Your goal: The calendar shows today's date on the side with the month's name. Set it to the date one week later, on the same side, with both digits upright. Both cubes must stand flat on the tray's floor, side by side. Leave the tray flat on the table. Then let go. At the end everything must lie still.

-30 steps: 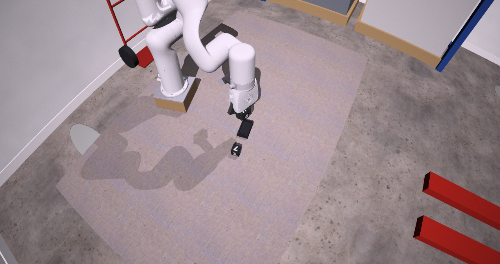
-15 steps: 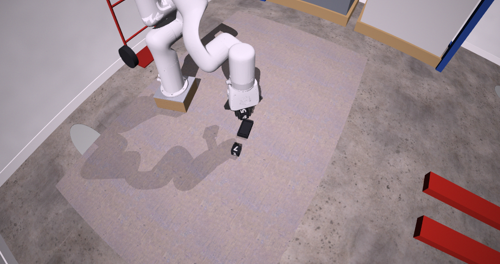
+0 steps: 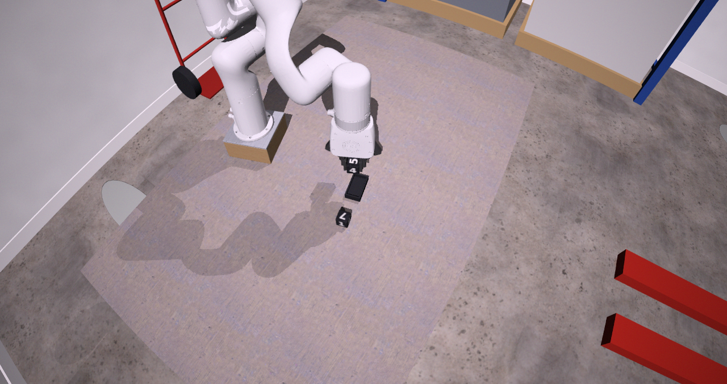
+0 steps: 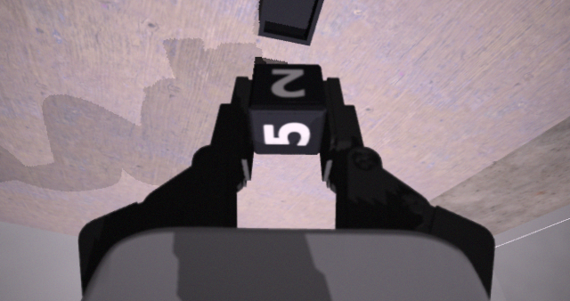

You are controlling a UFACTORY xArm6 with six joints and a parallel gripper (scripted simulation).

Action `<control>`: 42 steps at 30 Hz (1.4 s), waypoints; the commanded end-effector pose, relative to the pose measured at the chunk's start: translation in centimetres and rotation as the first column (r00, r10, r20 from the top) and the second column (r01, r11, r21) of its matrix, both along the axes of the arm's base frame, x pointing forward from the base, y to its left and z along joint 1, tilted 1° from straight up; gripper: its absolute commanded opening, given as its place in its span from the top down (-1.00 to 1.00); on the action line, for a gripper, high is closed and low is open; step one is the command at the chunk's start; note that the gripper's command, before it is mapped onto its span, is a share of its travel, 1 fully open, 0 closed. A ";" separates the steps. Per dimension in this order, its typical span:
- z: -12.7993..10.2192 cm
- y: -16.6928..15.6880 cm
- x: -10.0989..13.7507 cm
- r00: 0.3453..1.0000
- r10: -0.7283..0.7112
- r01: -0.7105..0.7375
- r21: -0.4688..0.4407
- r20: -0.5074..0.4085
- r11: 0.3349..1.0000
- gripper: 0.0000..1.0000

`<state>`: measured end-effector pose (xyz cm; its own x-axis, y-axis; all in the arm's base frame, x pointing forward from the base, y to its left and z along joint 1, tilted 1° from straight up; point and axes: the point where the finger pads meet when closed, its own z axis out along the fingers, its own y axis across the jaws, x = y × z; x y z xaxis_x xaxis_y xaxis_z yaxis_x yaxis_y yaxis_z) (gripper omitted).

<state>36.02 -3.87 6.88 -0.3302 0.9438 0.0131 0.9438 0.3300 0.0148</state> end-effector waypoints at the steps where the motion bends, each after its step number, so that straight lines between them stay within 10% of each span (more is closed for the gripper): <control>1: 0.1 0.0 0.1 0.993 -0.122 0.122 -0.015 0.000 0.992 0.43; 42: -2.8 -0.1 0.2 0.978 -0.207 0.207 -0.013 -0.001 0.978 0.43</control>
